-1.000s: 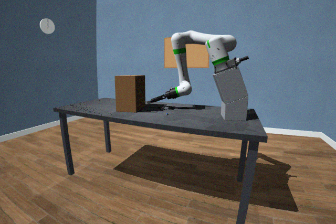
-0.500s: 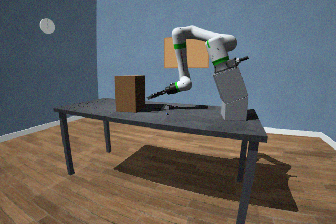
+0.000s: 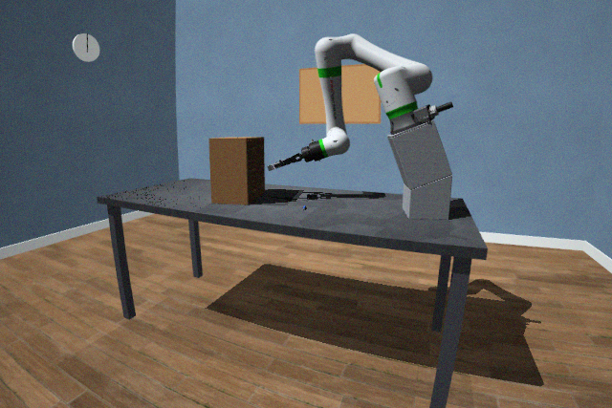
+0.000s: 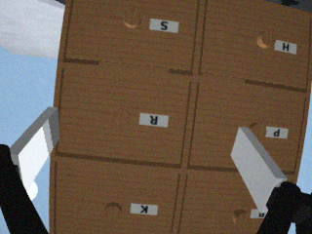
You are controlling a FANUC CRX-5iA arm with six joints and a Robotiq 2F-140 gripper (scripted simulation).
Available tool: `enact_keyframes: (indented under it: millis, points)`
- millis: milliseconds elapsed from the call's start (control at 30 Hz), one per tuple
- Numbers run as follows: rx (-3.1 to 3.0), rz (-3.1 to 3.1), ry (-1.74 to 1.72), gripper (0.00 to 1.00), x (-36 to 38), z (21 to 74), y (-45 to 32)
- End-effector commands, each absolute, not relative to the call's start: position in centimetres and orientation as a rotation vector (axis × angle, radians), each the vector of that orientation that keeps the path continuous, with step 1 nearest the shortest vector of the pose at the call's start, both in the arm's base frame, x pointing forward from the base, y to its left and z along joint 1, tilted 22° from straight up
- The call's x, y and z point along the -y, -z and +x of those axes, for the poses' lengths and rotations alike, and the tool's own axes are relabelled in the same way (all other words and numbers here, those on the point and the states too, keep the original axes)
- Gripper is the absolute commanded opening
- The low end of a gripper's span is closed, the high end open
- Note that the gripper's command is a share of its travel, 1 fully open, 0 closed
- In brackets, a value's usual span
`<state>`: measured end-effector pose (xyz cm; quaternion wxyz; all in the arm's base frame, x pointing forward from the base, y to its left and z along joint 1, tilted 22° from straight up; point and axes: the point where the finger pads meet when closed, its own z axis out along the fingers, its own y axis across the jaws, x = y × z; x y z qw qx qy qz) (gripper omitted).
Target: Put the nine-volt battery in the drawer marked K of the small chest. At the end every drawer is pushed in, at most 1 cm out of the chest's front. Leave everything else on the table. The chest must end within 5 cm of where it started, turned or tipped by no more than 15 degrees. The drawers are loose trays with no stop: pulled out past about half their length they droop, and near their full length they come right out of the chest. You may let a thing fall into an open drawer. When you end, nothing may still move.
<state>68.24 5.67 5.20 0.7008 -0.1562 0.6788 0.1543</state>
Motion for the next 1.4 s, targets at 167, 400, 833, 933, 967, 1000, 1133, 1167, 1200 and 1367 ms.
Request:
enact_keyframes:
  millis: [167,400,833,933,967,1000,1133,1167,1200,1367]
  points:
    - [-1.512,-0.348,-0.344,1.0,-5.6,68.1,-5.6]
    - [-1.516,-0.349,-0.343,1.0,-5.6,68.1,-5.6]
    - [-1.579,-0.363,-0.335,1.0,-5.3,67.4,-5.9]
    - [-1.613,-0.371,-0.33,1.0,-5.1,67.1,-6.0]
    - [-1.626,-0.374,-0.329,1.0,-5.1,67.0,-6.1]
    - [-1.64,-0.377,-0.327,1.0,-5.0,66.8,-6.2]
    - [-1.705,-0.391,-0.316,1.0,-4.7,66.2,-6.5]
    - [-1.723,-0.396,-0.315,1.0,-4.6,66.0,-6.5]
    - [-1.743,-0.4,-0.311,1.0,-4.5,65.8,-6.6]
    - [-1.829,-0.419,-0.298,1.0,-4.2,64.9,-7.0]
